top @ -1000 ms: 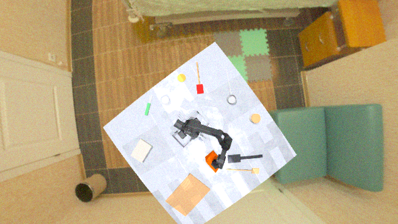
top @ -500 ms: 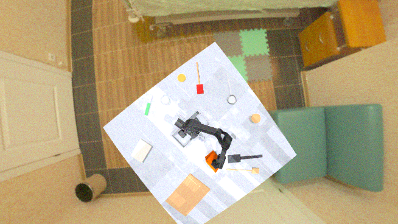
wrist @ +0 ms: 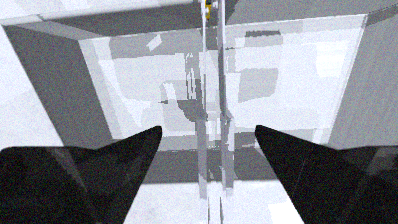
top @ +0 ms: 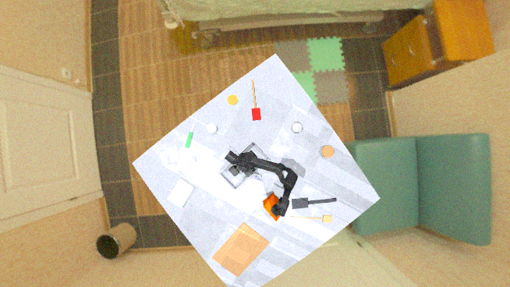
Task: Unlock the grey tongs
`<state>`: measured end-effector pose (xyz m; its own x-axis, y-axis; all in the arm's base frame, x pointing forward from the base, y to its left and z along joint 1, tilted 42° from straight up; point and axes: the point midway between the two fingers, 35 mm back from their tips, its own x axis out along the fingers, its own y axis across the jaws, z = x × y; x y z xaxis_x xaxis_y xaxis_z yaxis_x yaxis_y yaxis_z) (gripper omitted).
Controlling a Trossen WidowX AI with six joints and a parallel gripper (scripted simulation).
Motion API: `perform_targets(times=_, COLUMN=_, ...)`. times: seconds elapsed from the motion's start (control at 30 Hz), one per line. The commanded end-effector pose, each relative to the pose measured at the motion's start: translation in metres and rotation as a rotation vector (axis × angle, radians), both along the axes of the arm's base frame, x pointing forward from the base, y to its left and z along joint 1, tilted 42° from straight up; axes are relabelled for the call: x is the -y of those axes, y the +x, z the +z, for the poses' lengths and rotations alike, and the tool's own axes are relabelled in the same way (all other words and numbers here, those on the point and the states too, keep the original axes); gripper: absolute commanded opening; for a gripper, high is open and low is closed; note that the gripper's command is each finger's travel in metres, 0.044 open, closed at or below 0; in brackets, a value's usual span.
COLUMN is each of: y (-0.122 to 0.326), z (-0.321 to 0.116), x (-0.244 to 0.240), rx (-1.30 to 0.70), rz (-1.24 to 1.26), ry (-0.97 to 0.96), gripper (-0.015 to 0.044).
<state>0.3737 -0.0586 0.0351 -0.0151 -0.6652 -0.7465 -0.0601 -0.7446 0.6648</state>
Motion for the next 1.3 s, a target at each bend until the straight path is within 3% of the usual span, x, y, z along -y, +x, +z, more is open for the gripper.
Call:
perform_targets(times=0.0, y=-0.0012, z=-0.0052, x=0.0048, rx=-0.006, rz=0.005, ry=-0.005, gripper=0.044)
perform_targets(times=0.3, y=-0.0026, z=-0.0138, x=0.0131, rx=-0.007, rz=0.005, ry=-0.007, gripper=0.044)
perform_targets(times=0.67, y=-0.0017, z=-0.0112, x=0.0109, rx=-0.001, rz=-0.001, ry=-0.002, gripper=0.0151)
perform_targets(times=1.27, y=-0.0017, z=-0.0112, x=0.0109, rx=-0.001, rz=-0.001, ry=-0.002, gripper=0.0031)
